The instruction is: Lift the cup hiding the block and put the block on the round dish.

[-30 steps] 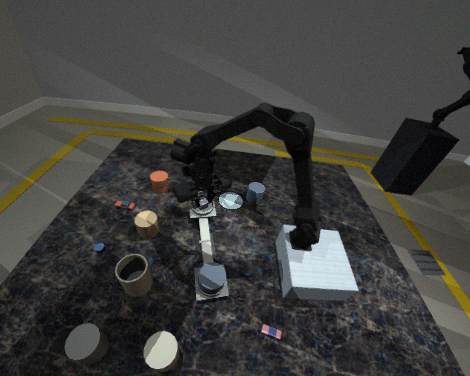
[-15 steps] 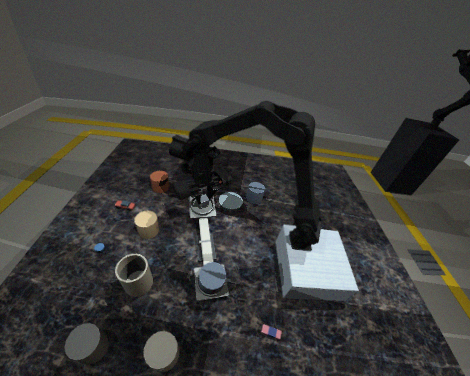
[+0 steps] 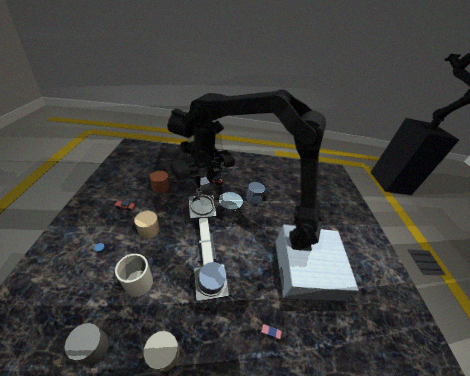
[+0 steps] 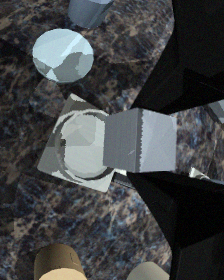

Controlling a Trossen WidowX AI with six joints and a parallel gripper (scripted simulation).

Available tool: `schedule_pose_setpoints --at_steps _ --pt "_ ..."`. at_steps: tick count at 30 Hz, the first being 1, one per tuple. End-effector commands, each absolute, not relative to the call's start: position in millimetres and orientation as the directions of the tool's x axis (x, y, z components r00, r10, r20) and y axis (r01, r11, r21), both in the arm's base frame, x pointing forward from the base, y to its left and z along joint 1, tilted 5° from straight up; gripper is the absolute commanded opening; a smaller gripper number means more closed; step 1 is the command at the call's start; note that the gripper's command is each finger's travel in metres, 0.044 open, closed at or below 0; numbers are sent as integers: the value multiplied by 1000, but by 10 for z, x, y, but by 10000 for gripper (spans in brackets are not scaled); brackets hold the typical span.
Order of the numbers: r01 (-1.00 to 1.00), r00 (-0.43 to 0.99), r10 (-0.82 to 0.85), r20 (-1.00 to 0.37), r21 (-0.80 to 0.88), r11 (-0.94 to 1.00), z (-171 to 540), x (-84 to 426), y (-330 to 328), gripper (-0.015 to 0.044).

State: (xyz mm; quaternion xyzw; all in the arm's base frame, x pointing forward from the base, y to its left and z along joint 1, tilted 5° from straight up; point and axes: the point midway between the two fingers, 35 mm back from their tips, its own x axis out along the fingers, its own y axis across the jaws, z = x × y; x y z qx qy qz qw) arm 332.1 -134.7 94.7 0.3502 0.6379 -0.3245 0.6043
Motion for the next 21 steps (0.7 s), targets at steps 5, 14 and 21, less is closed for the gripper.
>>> schedule_pose_setpoints --at_steps 5,14,21 --pt "839 -23 52 -998 9 544 774 3163 -1630 0" --pt "839 -26 48 -999 5 544 417 2828 -2036 0" --pt "839 -29 46 -999 1 544 149 2508 -2288 0"
